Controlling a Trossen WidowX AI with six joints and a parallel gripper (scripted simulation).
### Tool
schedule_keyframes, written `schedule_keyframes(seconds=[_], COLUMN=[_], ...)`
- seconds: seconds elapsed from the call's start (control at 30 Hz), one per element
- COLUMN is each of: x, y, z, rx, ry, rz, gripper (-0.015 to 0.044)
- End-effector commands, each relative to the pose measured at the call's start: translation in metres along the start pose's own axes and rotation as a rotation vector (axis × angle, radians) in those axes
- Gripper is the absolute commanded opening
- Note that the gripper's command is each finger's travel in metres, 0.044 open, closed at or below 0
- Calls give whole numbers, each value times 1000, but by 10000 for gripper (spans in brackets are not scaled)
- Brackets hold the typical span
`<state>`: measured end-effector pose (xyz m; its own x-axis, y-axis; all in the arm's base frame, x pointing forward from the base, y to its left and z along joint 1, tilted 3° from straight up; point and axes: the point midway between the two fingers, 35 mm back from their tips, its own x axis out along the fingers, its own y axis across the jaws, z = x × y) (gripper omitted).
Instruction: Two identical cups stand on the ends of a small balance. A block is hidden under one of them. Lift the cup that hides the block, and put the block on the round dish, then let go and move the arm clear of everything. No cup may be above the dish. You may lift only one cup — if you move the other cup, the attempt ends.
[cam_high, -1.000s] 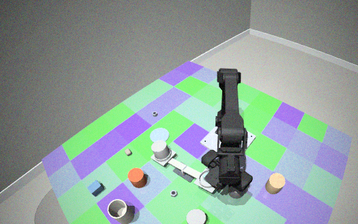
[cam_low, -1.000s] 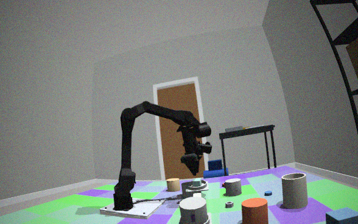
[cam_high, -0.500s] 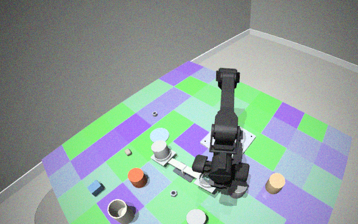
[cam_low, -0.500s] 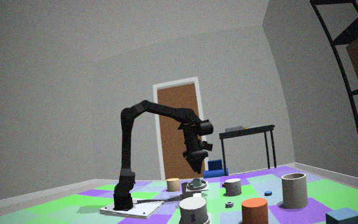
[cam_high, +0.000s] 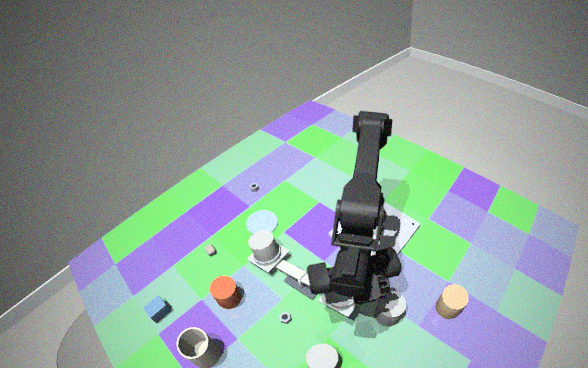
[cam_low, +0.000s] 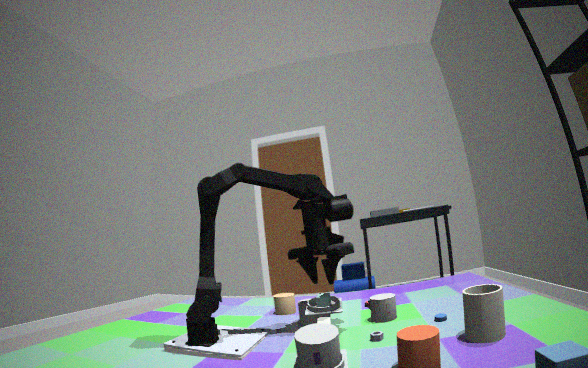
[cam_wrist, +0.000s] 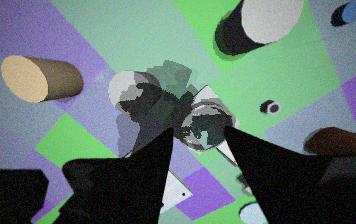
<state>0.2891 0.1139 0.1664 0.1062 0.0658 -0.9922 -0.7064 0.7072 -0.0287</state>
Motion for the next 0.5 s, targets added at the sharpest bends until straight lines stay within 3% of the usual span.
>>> schedule_keyframes(seconds=[0.0, 0.47], x=[-3, -8], y=[-5, -17], z=[-4, -20], rx=[-112, -566], ry=[9, 50], rz=[-5, 15], gripper=[260, 260])
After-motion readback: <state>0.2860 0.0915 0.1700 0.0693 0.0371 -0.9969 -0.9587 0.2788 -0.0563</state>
